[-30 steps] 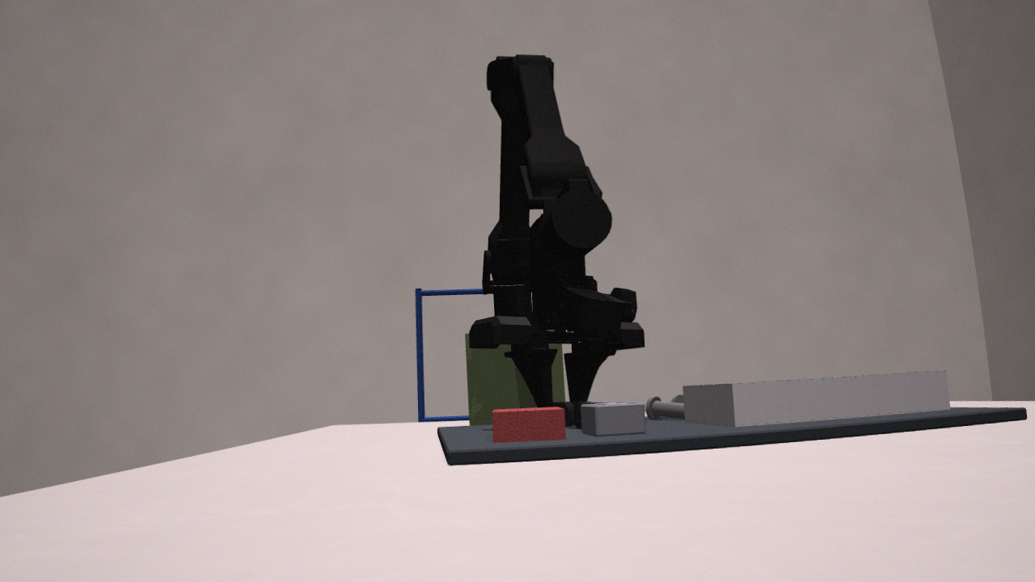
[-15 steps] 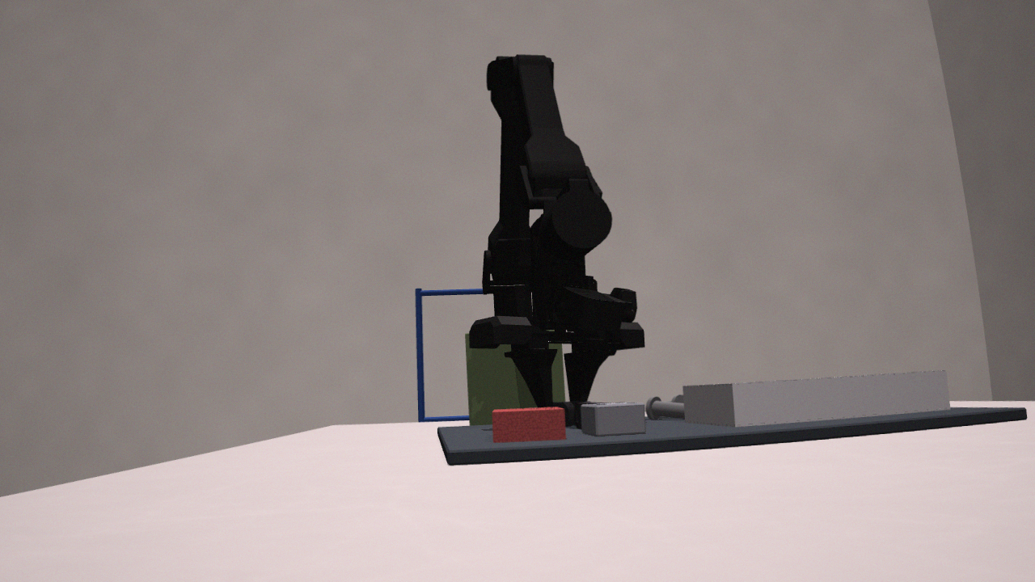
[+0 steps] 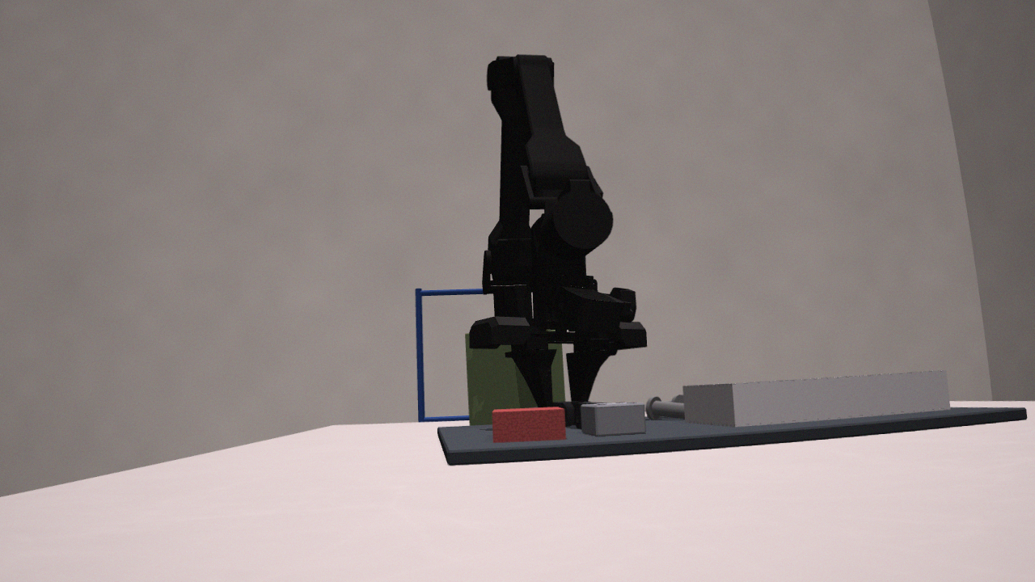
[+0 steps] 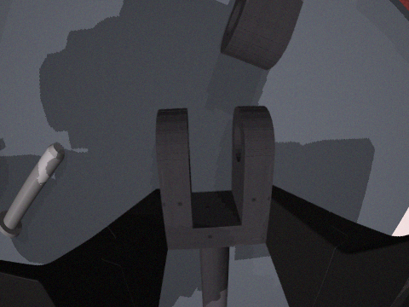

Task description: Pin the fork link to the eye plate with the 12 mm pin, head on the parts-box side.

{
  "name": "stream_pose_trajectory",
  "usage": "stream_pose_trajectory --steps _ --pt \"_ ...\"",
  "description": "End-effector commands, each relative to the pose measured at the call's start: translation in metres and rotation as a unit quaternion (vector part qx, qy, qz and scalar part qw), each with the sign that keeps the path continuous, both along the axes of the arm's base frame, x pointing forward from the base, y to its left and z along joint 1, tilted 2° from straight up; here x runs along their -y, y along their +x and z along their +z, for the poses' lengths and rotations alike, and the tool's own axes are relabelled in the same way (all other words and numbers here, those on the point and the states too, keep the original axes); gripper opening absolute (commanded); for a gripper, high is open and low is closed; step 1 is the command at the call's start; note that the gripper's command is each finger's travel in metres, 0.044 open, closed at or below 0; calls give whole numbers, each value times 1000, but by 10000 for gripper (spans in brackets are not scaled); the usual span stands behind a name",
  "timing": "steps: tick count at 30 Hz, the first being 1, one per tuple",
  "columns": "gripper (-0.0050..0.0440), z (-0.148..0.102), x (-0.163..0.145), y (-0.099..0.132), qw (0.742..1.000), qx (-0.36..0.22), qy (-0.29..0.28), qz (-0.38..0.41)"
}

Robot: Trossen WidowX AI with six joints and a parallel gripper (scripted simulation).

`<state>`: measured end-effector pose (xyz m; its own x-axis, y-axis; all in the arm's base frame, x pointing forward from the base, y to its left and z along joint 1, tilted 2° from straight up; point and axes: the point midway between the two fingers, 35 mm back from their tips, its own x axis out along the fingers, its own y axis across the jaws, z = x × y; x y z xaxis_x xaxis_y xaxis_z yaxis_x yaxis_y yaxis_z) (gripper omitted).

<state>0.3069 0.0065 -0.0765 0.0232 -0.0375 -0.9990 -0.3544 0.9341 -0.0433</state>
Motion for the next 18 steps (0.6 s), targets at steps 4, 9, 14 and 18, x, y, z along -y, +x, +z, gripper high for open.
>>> stream_pose_trajectory --steps 4,9,14,18 --pt "123 -1 -3 1 997 4 7 -71" --pt "123 -1 -4 1 995 5 9 -104" --pt "123 -1 -6 1 991 5 11 -130" --pt "123 -2 -7 1 986 6 14 -164"
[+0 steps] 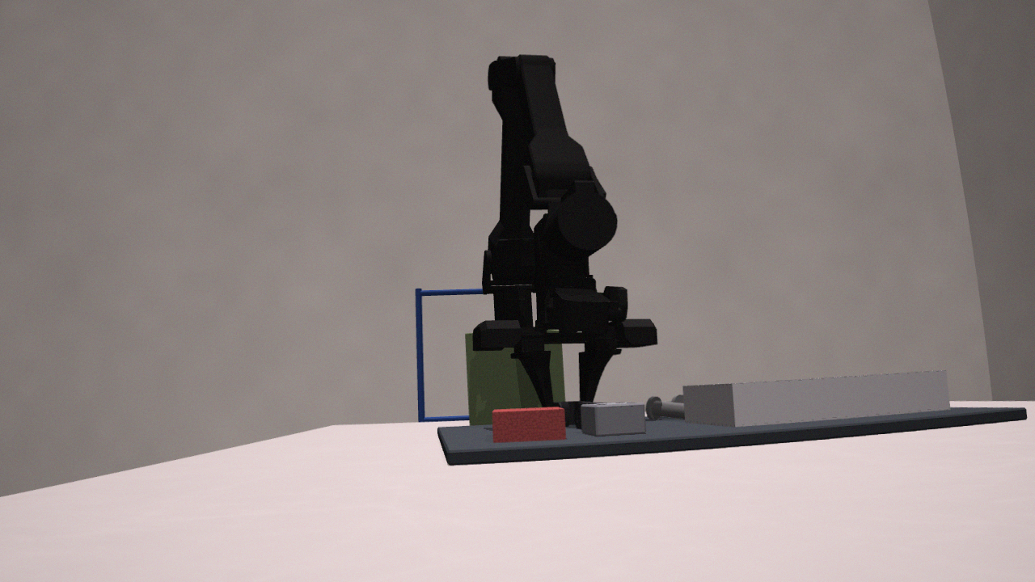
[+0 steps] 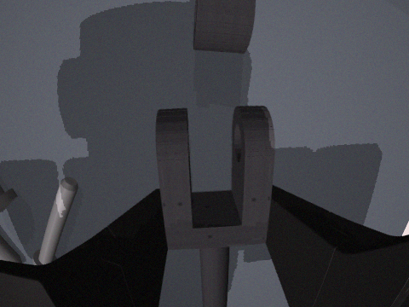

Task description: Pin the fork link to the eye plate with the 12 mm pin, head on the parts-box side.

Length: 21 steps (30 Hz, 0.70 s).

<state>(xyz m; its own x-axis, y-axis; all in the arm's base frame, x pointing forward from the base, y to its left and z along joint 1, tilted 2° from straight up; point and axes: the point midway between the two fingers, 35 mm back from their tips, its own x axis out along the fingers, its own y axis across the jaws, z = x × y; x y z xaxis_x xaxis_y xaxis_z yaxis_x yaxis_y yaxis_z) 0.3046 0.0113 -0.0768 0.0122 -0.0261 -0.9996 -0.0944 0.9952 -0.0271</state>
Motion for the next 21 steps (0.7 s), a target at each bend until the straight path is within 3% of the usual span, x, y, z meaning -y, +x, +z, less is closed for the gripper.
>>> stream_pose_trajectory --steps 1,21 --pt "123 -1 -2 4 999 8 5 -37" --pt "123 -1 -3 4 999 8 6 -45"
